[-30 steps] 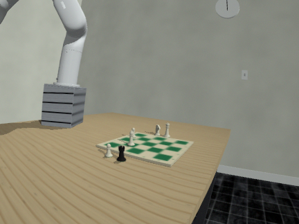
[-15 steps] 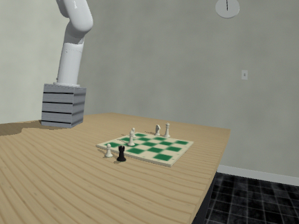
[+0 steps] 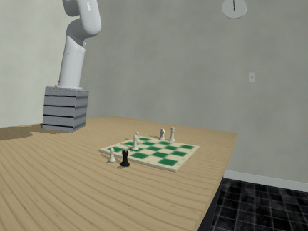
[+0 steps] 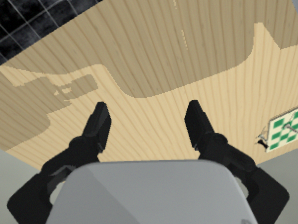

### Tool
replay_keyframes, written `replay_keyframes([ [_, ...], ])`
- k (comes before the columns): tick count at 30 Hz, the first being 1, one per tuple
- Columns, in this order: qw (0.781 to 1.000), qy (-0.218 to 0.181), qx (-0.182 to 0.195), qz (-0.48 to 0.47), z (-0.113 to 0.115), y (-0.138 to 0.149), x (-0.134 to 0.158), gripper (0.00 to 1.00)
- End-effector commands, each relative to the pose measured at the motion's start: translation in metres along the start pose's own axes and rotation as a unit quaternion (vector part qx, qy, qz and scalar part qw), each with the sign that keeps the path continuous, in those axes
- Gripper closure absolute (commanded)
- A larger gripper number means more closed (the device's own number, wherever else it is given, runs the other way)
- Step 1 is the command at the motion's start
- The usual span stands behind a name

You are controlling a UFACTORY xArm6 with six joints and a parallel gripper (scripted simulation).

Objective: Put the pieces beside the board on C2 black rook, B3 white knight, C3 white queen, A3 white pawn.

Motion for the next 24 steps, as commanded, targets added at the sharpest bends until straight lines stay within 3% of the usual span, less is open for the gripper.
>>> replay_keyframes([
  [1,0.999,-0.001,-0.018,0.048,0.009,0.012,0.051,0.00],
  [2,0.996,-0.001,-0.028,0.081,0.012,0.025,0.081,0.00],
  [4,0.996,-0.001,-0.028,0.081,0.012,0.025,0.083,0.00],
  [5,0.993,-0.002,-0.037,0.113,0.014,0.040,0.113,0.00],
  [6,0.993,-0.002,-0.037,0.113,0.014,0.040,0.113,0.00],
  [7,0.988,-0.003,-0.046,0.145,0.016,0.055,0.138,0.00],
  [9,0.988,-0.003,-0.046,0.145,0.016,0.056,0.141,0.00],
  [10,0.983,-0.004,-0.053,0.175,0.018,0.074,0.168,0.00],
  [13,0.983,-0.004,-0.053,0.175,0.018,0.074,0.168,0.00],
  [15,0.970,-0.007,-0.067,0.232,0.019,0.112,0.214,0.00],
  [17,0.970,-0.007,-0.067,0.232,0.019,0.112,0.214,0.00],
  [18,0.963,-0.009,-0.074,0.259,0.018,0.132,0.234,0.00],
  [21,0.955,-0.010,-0.079,0.285,0.018,0.152,0.252,0.00],
  [24,0.939,-0.013,-0.089,0.333,0.016,0.193,0.283,0.00],
])
Point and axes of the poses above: the point where the finger pads meet when closed, its own z axis back along the fingers, its own y axis across the jaws, x = y × z, the point moved 7 cm from there along z, back along the fingers, and after that the axes turned 8 degrees about z, right-handed, at the moved point
